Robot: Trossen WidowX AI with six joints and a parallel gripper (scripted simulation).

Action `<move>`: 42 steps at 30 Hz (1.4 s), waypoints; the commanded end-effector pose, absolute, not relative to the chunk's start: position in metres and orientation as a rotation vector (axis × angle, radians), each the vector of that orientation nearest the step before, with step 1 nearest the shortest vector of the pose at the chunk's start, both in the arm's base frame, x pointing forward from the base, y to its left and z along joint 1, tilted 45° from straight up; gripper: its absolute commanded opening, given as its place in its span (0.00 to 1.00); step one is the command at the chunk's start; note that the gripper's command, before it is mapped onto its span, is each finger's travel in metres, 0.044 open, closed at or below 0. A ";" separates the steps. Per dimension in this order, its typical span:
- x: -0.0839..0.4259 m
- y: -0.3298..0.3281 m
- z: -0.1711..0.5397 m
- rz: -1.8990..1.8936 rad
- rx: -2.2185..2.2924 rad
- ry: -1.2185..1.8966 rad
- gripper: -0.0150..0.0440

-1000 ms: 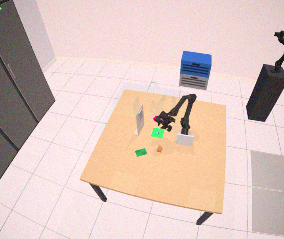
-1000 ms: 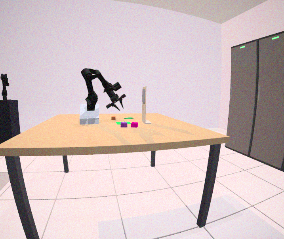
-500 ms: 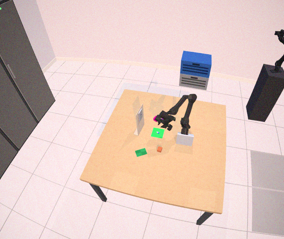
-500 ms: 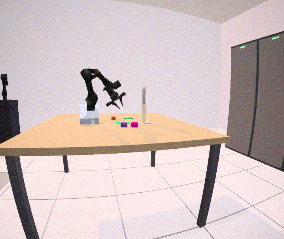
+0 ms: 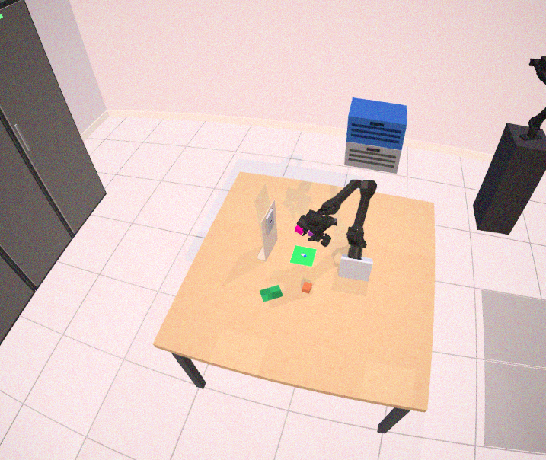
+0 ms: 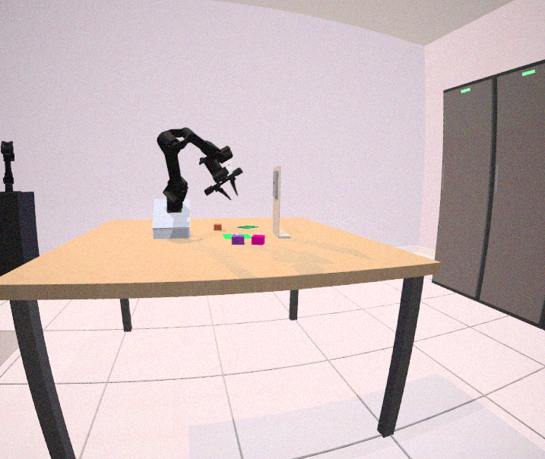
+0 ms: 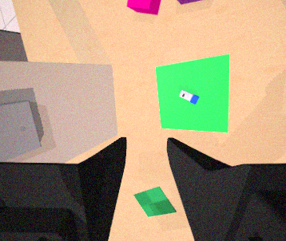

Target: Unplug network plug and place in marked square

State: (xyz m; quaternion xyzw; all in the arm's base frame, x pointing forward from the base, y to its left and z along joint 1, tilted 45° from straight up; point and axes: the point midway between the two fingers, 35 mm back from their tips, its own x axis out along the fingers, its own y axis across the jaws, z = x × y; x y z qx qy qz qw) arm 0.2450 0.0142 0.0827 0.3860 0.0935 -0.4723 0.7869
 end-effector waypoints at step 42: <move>0.242 0.051 0.129 -1.008 0.830 0.175 1.00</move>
